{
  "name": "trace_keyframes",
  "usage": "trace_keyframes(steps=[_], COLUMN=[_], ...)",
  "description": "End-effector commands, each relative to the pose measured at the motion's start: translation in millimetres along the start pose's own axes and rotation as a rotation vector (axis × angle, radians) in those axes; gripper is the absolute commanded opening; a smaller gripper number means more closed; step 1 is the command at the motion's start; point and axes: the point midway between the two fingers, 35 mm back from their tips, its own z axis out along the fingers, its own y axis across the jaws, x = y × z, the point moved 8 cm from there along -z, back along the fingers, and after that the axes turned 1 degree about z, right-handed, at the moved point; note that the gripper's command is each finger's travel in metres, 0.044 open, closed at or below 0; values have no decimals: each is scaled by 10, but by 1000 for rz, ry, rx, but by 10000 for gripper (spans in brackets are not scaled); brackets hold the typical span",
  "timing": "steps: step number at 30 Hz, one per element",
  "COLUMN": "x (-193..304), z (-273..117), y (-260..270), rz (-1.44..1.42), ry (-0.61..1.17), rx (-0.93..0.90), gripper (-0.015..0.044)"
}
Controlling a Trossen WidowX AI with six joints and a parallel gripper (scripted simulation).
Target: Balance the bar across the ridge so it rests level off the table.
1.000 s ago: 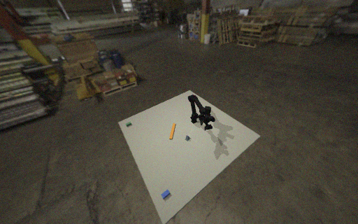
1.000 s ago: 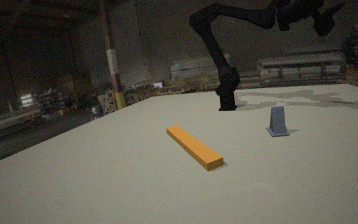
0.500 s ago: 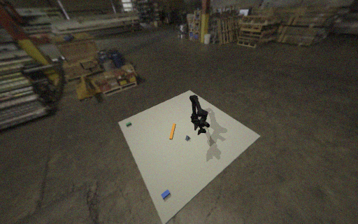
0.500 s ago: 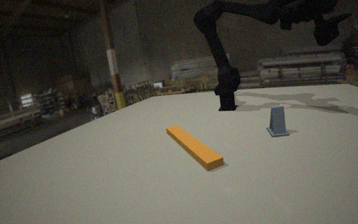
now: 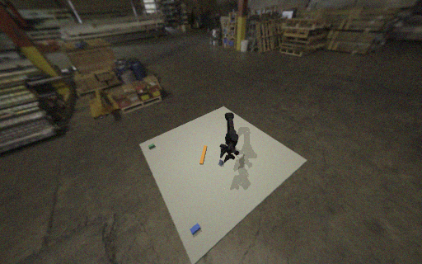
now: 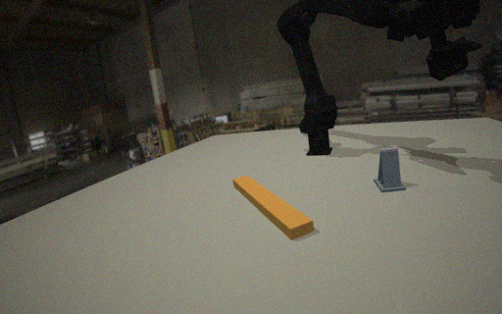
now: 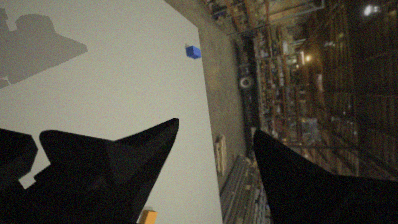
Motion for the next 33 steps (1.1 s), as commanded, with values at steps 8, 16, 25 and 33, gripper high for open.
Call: trace_keyframes(steps=[8,16,25,33], x=[396,727,1127,1494], z=[332,507,640,698], y=[-97,-154,-217,-269], rz=[-43,-46,-25,16], ry=[147,256,375,478], rx=[-107,-199,-310,-414], gripper=[315,315,315,315])
